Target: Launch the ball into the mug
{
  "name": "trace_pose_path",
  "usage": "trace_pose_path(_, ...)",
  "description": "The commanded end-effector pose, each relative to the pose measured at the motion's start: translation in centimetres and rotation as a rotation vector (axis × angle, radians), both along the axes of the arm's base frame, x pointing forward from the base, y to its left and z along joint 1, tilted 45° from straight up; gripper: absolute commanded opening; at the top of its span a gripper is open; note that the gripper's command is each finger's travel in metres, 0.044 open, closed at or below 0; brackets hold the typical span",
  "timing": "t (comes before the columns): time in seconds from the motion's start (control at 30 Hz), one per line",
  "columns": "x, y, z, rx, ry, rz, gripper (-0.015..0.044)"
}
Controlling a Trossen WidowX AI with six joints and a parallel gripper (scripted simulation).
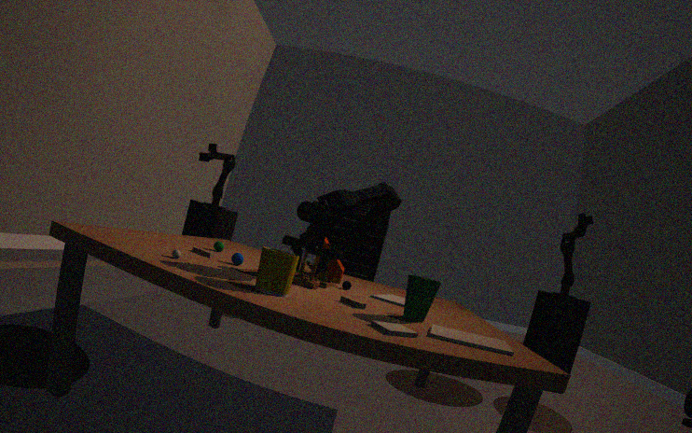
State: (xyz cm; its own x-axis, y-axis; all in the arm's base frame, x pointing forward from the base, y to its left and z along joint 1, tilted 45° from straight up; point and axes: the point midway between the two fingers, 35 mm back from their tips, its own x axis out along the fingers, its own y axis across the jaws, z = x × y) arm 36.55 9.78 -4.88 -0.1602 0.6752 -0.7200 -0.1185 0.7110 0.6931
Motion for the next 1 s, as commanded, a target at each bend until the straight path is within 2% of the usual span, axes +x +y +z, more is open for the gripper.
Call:
trace_pose_path(0.0, 0.1, -0.2, 0.2, 0.000, -0.002, 0.000, 0.0367)
trace_pose_path(0.1, 1.0, -2.8, 2.8, -0.005, -0.003, -0.001, 0.0440)
trace_pose_path(0.23, 1.6, -6.7, 6.9, -0.005, 0.000, 0.000, 0.0440)
trace_pose_path(0.5, 1.6, -6.5, 6.4, -0.004, -0.001, -0.014, 0.0440)
trace_pose_path(0.73, 2.6, -10.5, 10.7, -0.008, -0.016, -0.017, 0.0440)
trace_pose_path(0.77, 2.0, -8.8, 9.0, 0.000, 0.012, -0.010, 0.0414)
trace_pose_path(0.9, -0.2, -6.6, 10.3, -0.004, 0.007, -0.007, 0.0309)
trace_pose_path(0.97, -1.7, -5.3, 10.9, -0.005, 0.005, -0.005, 0.0300)
